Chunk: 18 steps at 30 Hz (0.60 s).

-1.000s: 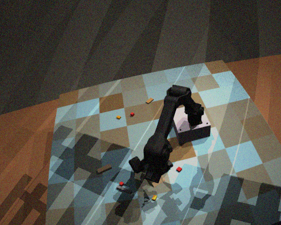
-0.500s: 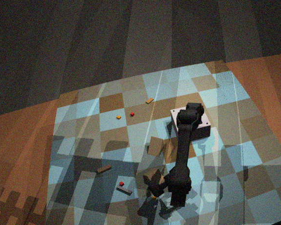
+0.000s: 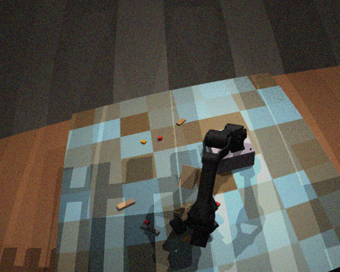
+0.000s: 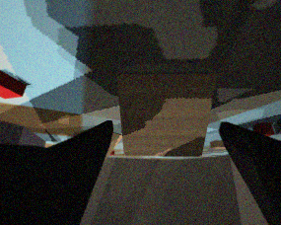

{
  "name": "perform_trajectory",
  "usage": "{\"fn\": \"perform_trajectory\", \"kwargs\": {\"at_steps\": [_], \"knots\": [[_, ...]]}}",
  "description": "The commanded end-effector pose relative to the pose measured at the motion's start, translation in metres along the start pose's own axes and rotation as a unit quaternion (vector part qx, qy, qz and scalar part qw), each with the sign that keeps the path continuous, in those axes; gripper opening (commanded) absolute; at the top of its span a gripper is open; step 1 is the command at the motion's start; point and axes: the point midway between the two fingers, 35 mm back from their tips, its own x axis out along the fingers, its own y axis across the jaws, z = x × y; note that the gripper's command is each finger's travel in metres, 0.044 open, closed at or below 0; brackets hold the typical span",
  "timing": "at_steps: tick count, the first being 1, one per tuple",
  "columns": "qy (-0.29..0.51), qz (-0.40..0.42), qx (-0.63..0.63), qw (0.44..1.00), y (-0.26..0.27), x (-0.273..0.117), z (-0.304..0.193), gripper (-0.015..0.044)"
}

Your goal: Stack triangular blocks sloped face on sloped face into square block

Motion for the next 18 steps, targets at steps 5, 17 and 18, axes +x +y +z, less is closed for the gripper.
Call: {"fn": "perform_trajectory", "kwargs": {"at_steps": [5, 17, 18], "knots": [[0.002, 0.003, -0.004, 1.000, 0.0026, 0.0199, -0.0016, 0.0440], [0.002, 0.006, 0.001, 1.000, 0.0023, 0.0202, -0.0028, 0.0275], [0.002, 0.006, 0.001, 1.000, 0.0023, 0.0202, -0.0028, 0.0269]]}}
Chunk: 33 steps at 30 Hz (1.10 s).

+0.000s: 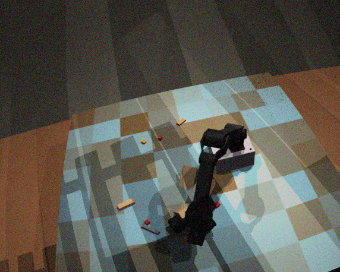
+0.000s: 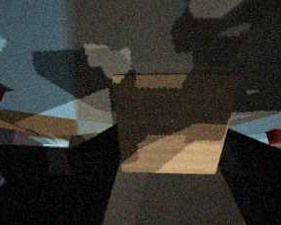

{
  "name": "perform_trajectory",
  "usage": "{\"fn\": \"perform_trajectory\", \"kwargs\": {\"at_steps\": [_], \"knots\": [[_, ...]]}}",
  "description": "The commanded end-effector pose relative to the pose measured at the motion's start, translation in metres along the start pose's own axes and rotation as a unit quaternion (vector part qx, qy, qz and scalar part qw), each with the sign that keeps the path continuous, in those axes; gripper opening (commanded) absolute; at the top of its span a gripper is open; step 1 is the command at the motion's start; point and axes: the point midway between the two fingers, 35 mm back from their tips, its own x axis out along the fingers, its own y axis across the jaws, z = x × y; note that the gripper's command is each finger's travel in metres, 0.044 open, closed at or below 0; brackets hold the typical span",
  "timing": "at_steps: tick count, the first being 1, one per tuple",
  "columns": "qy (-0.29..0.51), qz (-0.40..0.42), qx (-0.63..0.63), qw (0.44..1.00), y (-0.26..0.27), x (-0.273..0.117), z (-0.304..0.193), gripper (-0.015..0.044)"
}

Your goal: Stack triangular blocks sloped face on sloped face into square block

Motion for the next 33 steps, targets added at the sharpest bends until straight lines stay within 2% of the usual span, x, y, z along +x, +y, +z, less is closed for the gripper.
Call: {"fn": "perform_trajectory", "kwargs": {"at_steps": [1, 11, 26, 33], "knots": [[0.000, 0.000, 0.000, 1.000, 0.000, 0.000, 0.000, 0.0262], [0.000, 0.000, 0.000, 1.000, -0.002, -0.019, -0.017, 0.0000], [0.000, 0.000, 0.000, 1.000, -0.001, -0.069, -0.068, 0.0000], [-0.005, 0.002, 0.025, 1.000, -0.001, -0.068, -0.068, 0.0000]]}}
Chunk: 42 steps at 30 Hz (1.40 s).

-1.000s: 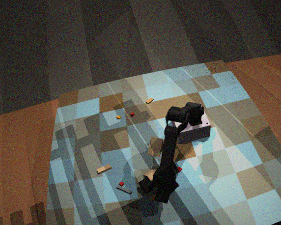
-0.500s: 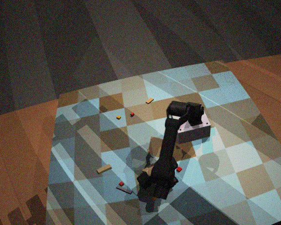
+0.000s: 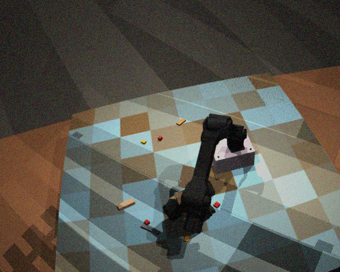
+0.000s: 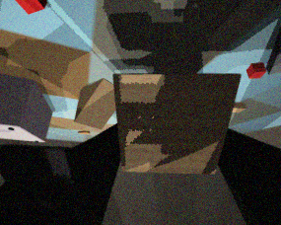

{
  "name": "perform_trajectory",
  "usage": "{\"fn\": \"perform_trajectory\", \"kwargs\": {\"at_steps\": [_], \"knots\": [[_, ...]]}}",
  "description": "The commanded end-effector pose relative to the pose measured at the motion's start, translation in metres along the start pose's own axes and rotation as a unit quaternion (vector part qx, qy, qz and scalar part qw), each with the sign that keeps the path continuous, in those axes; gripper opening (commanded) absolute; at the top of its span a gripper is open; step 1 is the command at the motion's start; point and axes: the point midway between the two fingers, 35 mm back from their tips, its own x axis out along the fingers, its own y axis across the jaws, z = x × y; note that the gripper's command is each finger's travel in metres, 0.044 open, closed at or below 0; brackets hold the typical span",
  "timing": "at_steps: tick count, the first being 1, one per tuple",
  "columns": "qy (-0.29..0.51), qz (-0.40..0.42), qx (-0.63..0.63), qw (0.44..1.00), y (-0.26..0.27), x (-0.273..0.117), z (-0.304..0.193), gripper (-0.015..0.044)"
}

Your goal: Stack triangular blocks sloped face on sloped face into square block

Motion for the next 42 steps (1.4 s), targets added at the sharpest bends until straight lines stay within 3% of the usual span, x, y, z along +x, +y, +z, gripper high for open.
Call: {"fn": "perform_trajectory", "kwargs": {"at_steps": [1, 21, 42], "knots": [[-0.006, 0.004, 0.037, 0.999, 0.001, 0.001, 0.000, 0.0000], [-0.052, 0.048, 0.368, 0.927, 0.003, 0.007, -0.003, 0.0000], [-0.071, 0.118, 0.666, 0.734, 0.004, 0.012, -0.005, 0.0000]]}}
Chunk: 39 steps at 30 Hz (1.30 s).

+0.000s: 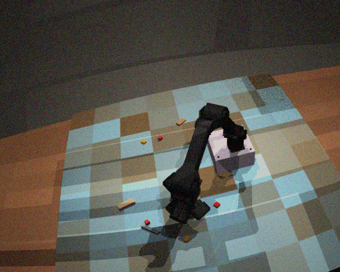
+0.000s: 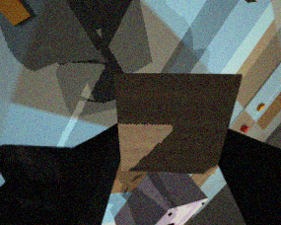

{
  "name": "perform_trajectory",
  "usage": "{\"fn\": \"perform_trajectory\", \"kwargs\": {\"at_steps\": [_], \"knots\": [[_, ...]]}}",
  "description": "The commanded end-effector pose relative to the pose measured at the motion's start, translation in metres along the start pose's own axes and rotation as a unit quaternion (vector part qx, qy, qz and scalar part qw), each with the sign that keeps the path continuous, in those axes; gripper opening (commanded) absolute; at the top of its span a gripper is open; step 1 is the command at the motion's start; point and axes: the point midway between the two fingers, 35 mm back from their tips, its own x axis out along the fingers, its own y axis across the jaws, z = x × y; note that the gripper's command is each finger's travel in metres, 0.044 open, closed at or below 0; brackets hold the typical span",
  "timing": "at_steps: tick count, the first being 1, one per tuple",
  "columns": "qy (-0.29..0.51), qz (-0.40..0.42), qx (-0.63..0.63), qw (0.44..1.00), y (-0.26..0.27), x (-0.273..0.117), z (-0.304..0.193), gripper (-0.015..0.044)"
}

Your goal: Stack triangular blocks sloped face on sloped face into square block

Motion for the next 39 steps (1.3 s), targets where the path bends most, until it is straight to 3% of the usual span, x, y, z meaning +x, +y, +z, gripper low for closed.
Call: {"fn": "perform_trajectory", "kwargs": {"at_steps": [1, 19, 39], "knots": [[-0.002, 0.012, 0.060, 0.998, -0.0013, -0.0009, -0.0004, 0.0000], [0.016, 0.068, 0.357, 0.932, -0.0038, 0.0002, -0.0007, 0.0000], [0.066, 0.116, 0.641, 0.756, -0.0067, -0.0005, -0.0002, 0.0000]]}}
